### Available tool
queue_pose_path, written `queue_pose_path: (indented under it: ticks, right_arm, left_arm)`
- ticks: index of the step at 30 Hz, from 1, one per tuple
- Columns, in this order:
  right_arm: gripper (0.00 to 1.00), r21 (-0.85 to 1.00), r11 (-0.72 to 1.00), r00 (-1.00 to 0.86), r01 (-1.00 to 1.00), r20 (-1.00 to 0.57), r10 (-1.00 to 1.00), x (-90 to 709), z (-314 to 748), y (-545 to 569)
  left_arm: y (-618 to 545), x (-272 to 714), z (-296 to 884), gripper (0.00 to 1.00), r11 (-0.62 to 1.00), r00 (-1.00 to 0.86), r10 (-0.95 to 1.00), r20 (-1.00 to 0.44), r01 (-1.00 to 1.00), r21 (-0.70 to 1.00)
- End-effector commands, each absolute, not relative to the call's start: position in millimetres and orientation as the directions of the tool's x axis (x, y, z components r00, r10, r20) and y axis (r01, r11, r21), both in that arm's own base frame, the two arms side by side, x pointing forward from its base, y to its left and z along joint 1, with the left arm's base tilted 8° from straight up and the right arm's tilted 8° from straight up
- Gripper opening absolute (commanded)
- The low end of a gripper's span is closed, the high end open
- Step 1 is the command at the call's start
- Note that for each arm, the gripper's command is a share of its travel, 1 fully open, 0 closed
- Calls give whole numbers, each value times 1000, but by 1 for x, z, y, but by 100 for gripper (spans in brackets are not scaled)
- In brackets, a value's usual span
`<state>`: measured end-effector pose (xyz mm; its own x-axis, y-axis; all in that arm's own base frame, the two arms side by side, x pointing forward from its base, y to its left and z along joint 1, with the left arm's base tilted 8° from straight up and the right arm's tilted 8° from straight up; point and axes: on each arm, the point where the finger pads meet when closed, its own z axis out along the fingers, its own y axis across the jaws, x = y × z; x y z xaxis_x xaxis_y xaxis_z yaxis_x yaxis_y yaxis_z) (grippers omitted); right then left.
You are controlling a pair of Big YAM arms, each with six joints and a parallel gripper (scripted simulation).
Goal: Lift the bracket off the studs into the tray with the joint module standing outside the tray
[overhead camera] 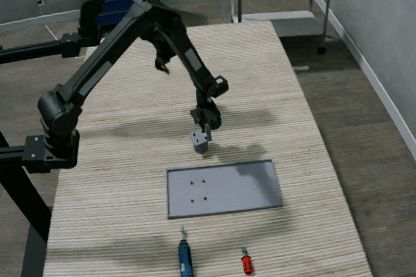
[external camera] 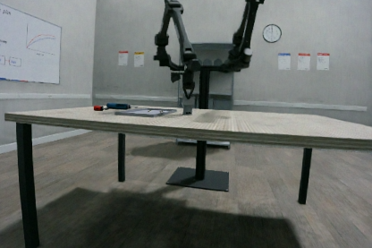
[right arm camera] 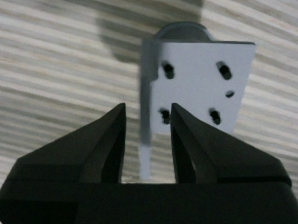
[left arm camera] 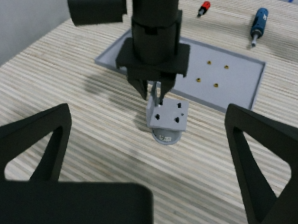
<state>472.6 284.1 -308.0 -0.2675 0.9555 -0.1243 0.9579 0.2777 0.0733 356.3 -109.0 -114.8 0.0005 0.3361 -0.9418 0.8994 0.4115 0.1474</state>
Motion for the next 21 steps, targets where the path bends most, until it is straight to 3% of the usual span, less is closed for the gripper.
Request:
queue_pose_path:
  ticks: [1,5,14,21]
  right_arm:
    - [25,81,277,-266,957,-122,956,476,-318,297]
    - [27,73,265,-255,961,-126,959,490,-321,285]
    - [8,96,266,-254,959,-118,960,485,-311,295]
    - [0,90,266,-255,960,-120,960,483,-311,294]
  left_arm:
    - [-111,345,-121,100,408,-27,335,-942,905,119]
    - [-111,345,-121,100,408,-27,335,-942,905,119]
    - [-111,345,-121,100,408,-27,335,-942,905,119]
    - [-111,345,-121,100,408,-27,335,-942,905,119]
